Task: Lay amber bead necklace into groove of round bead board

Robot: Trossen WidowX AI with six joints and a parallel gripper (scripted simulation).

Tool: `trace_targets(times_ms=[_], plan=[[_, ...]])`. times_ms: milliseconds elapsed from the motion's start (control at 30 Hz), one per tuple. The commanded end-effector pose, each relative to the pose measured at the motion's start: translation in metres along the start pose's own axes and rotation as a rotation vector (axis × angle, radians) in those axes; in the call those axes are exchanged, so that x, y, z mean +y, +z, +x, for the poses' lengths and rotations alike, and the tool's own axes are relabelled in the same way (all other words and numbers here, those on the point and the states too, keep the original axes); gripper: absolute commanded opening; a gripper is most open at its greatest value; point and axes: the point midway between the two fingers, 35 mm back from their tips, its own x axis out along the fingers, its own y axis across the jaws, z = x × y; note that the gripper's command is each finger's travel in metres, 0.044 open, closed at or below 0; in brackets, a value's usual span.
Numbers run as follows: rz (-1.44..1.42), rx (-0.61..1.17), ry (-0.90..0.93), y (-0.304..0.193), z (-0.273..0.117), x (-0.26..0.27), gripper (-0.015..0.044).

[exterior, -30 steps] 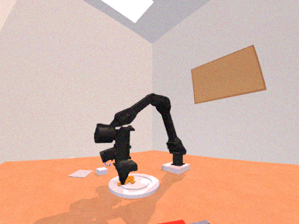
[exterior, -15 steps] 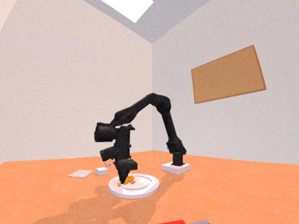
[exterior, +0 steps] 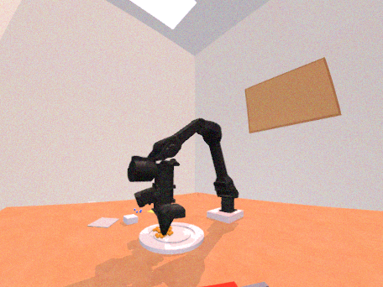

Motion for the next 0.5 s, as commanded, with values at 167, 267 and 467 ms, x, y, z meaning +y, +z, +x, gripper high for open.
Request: trace_targets(times_ms=[167,267,467], plan=[[0.006,-0.002,0.005,-0.0020,0.0036,0.0025,0.0000],[0.001,-0.004,0.001,-0.0011,0.0010,0.0014,0.0052],[0.001,-0.004,0.001,-0.0011,0.0010,0.0014,0.0210]])
